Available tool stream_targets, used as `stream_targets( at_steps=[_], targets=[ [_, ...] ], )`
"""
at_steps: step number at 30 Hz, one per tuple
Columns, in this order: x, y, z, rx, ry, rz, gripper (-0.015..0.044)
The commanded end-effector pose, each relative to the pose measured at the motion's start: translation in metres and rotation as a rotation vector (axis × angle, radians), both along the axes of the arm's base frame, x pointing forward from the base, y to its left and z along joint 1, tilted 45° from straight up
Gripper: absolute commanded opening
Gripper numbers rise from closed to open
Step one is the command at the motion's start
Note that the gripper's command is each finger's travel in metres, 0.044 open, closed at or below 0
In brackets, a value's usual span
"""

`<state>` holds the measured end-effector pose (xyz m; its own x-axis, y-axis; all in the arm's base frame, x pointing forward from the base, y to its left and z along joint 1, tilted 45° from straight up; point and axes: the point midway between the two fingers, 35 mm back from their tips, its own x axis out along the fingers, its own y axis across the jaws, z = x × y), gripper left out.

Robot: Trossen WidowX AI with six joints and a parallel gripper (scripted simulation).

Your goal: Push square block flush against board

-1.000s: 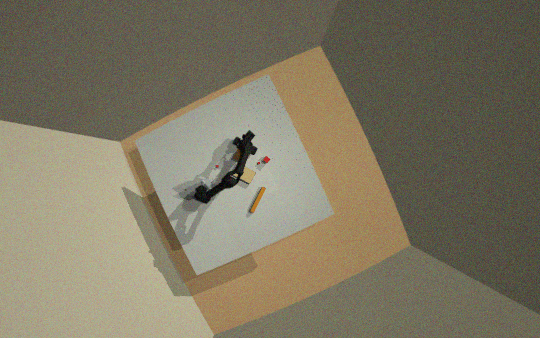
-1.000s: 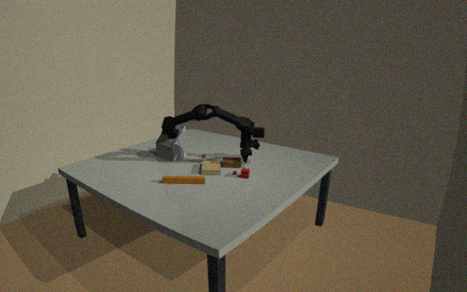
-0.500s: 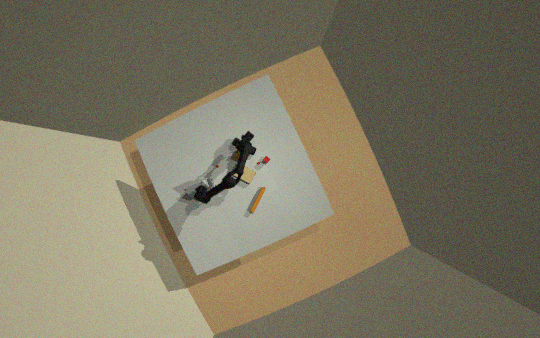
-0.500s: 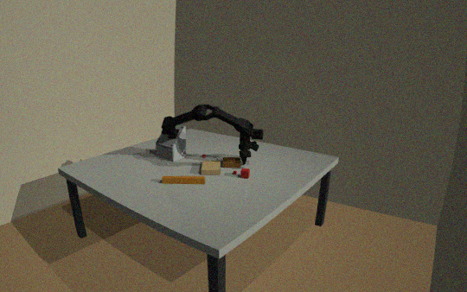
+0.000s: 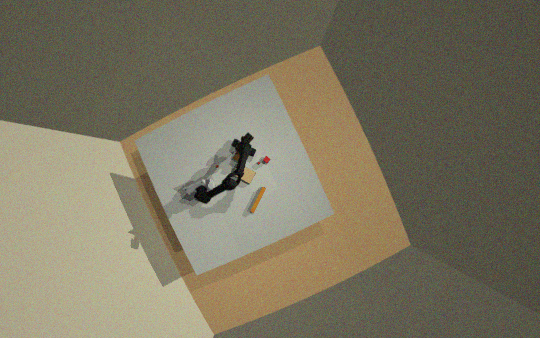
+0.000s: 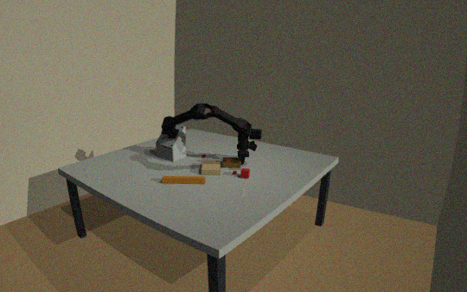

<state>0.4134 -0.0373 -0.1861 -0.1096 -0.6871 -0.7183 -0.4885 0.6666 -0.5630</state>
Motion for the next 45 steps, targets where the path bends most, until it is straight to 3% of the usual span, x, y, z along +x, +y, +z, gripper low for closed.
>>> stream_targets(
  at_steps=[1,45],
  targets=[
    [-0.003,-0.002,0.004,-0.004,0.001,0.004,0.0000],
    [-0.037,-0.014,0.020,-0.005,0.004,0.004,0.0000]
  ],
)
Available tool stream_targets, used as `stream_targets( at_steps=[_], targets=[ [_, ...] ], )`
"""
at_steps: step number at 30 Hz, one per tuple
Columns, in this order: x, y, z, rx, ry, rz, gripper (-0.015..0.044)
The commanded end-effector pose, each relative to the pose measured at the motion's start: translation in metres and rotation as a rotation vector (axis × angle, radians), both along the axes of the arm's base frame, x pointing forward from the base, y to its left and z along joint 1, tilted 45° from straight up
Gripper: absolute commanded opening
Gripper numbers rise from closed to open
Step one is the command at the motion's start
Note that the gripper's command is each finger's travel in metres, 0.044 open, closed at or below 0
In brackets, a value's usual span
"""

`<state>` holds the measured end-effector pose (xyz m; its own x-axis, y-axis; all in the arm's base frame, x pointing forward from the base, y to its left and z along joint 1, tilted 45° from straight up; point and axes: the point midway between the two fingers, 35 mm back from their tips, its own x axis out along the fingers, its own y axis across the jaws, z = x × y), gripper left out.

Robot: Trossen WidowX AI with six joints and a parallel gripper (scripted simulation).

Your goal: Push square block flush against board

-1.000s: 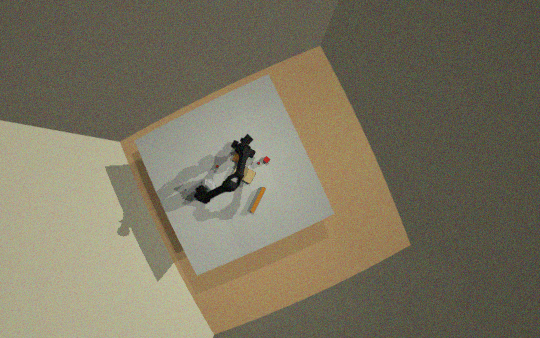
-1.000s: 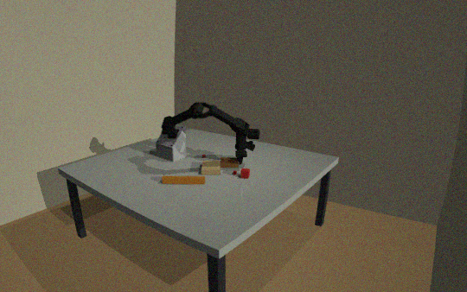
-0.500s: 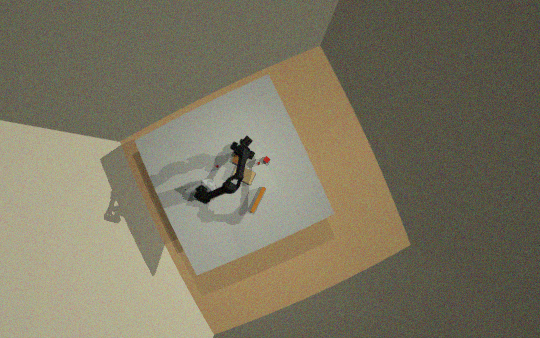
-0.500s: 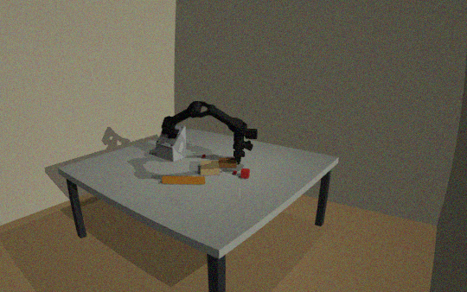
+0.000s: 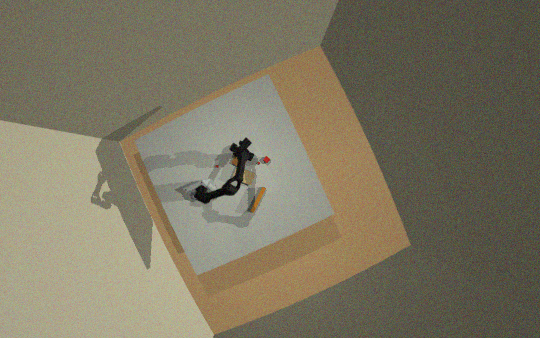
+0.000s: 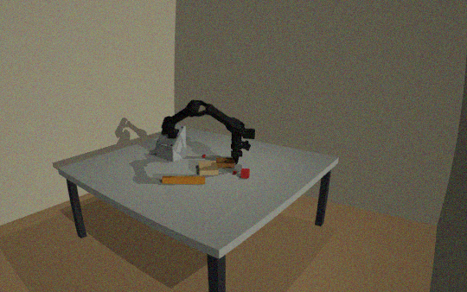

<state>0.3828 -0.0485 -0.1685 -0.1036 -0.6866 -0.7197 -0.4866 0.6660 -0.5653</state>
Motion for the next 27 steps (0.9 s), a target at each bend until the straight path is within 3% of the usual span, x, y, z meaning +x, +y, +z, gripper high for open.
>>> stream_targets(
  at_steps=[1,27],
  targets=[
    [-0.007,-0.003,0.003,-0.006,0.010,0.002,0.0000],
    [-0.030,-0.010,0.013,-0.006,0.012,0.002,0.0000]
  ],
)
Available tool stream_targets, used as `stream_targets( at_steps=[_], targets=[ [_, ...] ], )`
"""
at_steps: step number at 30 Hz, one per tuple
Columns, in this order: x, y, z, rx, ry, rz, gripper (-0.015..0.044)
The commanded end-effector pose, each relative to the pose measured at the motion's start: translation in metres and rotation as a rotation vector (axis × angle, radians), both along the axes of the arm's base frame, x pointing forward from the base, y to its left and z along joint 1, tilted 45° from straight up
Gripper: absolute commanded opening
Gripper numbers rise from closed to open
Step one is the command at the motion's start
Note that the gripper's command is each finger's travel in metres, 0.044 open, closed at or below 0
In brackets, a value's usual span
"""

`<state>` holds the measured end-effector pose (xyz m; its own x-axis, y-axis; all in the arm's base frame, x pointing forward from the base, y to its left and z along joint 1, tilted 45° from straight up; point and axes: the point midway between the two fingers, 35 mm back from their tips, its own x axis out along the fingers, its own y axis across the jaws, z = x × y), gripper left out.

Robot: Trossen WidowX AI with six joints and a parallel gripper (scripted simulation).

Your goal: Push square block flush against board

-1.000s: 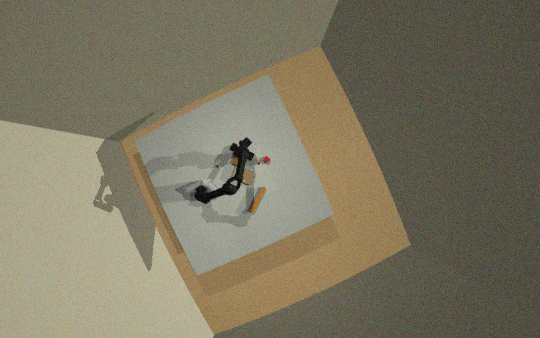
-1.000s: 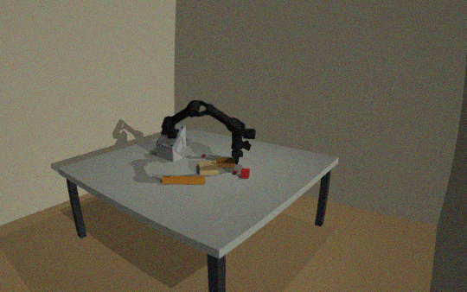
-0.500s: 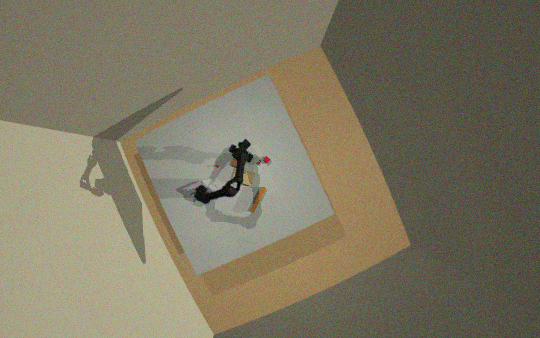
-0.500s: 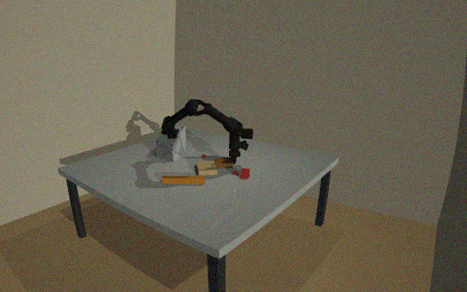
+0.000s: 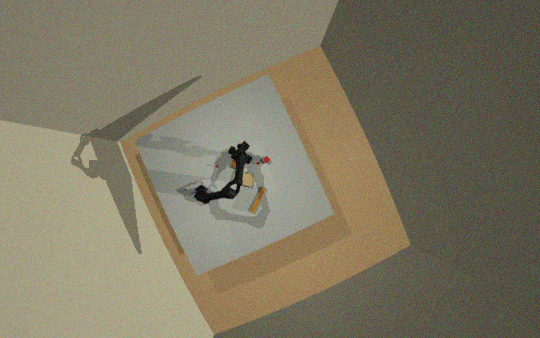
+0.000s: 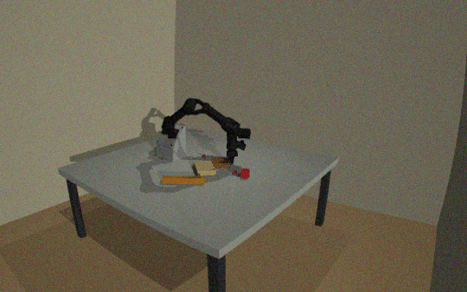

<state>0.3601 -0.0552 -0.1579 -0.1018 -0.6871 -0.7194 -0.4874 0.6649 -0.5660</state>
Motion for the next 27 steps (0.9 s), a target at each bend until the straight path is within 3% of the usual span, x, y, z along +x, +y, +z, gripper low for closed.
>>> stream_targets(
  at_steps=[1,27],
  targets=[
    [-0.008,-0.004,0.003,-0.006,0.013,0.000,0.0000],
    [-0.020,-0.007,0.007,-0.006,0.014,0.000,0.0000]
  ],
)
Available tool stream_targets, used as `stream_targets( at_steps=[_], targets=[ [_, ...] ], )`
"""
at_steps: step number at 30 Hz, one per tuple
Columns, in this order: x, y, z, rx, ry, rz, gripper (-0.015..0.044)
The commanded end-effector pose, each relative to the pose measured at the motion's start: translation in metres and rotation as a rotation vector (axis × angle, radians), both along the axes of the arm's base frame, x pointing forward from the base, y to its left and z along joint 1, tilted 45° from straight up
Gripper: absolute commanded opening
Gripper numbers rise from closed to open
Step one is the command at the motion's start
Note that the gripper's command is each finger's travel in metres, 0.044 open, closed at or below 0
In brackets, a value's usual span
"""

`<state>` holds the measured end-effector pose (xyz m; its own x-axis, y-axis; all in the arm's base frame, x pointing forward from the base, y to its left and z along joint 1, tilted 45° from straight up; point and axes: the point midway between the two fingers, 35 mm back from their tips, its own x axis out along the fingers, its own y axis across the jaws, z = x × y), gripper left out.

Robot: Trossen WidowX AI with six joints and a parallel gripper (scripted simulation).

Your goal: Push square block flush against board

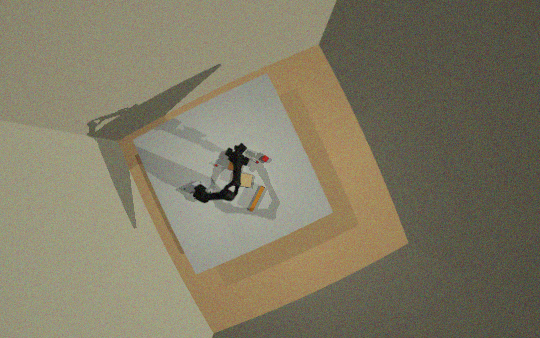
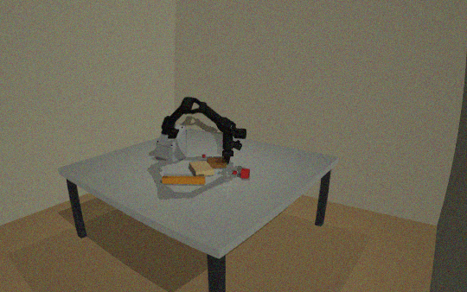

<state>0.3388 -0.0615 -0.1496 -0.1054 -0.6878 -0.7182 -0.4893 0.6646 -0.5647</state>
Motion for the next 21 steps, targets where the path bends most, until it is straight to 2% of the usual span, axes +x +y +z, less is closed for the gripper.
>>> stream_targets(
  at_steps=[1,21],
  targets=[
    [0.003,0.000,-0.002,-0.005,0.009,0.001,0.0000],
    [0.031,0.009,-0.015,-0.004,0.007,0.001,0.0000]
  ],
)
